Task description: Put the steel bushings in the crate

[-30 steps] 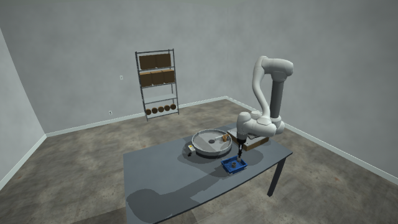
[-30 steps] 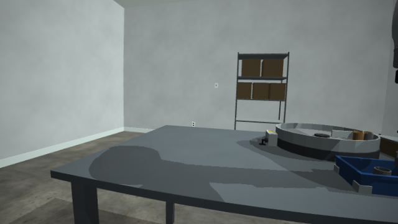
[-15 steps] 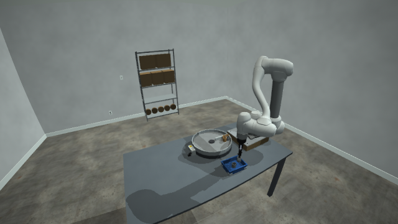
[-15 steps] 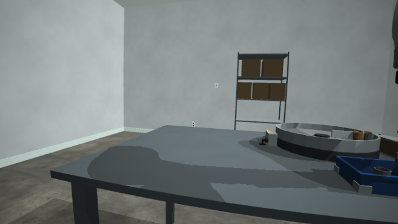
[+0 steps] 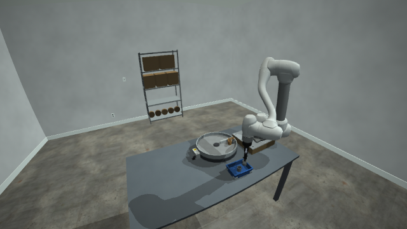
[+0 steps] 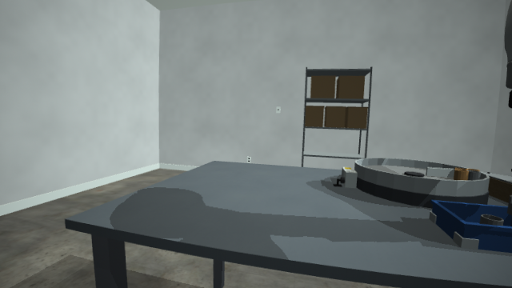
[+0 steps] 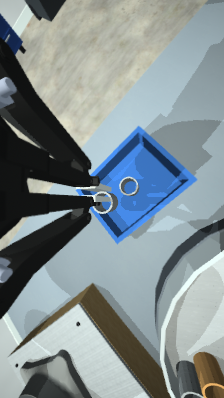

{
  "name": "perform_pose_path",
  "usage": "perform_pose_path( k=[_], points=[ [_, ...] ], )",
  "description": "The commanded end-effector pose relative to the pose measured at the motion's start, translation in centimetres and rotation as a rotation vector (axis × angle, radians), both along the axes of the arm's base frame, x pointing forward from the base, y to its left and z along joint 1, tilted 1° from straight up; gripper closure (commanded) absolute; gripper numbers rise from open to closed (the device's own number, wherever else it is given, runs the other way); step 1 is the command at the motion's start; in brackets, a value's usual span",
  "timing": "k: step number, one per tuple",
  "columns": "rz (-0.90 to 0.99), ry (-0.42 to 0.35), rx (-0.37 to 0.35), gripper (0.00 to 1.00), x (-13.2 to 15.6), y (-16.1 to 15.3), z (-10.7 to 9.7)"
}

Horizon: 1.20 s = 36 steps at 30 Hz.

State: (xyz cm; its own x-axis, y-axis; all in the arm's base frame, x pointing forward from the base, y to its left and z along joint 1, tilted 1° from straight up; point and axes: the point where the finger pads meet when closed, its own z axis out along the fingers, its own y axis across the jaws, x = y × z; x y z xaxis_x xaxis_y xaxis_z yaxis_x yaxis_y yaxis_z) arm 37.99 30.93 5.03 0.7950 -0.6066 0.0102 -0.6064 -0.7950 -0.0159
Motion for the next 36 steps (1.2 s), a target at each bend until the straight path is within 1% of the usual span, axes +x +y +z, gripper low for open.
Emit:
perform_pose_path(
  k=[1,18,36],
  points=[
    [-0.003,-0.002,0.000,1.00,0.0,0.1,-0.3],
    [-0.003,-0.002,0.000,1.00,0.0,0.1,-0.6],
    [-0.003,-0.002,0.000,1.00,0.1,0.1,-3.0]
  ],
)
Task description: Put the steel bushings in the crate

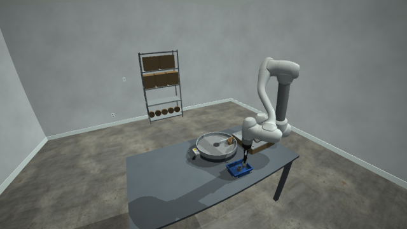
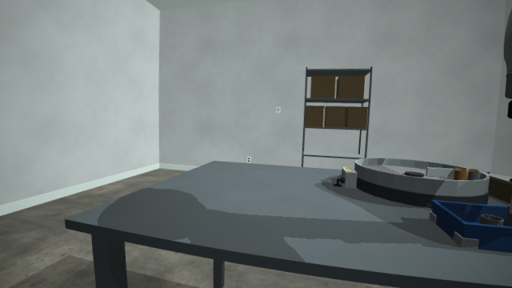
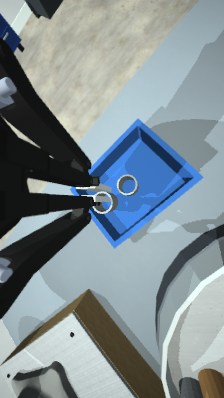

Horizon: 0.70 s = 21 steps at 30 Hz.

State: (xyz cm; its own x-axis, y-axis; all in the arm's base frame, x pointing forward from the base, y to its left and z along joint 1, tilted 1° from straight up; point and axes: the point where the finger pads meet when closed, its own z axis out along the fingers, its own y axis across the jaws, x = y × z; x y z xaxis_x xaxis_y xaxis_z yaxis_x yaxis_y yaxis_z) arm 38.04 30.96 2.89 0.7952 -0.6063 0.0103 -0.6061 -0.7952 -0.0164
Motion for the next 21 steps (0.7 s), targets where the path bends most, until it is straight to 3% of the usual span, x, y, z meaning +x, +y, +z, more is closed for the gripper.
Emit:
perform_pose_path(
  k=[1,21],
  points=[
    [-0.003,-0.002,-0.001,1.00,0.0,0.1,-1.1],
    [-0.003,-0.002,-0.001,1.00,0.1,0.1,-2.4]
  ],
)
